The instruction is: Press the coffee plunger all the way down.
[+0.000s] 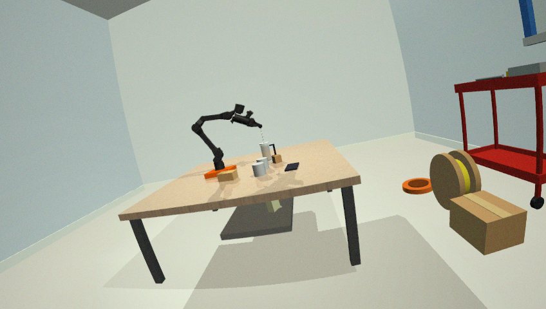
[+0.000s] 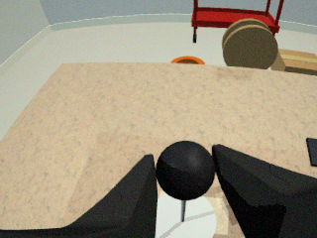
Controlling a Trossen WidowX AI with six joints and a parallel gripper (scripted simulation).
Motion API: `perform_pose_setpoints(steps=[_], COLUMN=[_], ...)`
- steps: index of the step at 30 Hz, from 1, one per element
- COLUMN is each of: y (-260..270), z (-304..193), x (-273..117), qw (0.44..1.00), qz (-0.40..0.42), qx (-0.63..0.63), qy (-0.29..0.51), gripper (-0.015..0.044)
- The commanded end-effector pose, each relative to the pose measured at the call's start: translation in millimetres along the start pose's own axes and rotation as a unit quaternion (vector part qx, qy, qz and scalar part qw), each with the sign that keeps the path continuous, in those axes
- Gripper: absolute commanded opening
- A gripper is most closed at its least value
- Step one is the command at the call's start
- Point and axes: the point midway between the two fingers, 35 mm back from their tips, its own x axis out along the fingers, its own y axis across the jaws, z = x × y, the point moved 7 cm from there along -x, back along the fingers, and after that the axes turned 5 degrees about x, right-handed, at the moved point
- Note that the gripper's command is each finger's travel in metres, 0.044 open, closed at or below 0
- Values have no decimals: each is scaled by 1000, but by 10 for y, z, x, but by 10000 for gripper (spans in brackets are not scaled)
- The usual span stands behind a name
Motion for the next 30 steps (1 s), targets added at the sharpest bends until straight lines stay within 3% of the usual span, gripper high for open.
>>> perform_pose_setpoints(steps=[1,30], y=[-2,-36], z=[-13,-373], x=[15,312], qw=[1000,1000], qz=[0,0], qx=[3,3], qy=[0,0], gripper=[124,124])
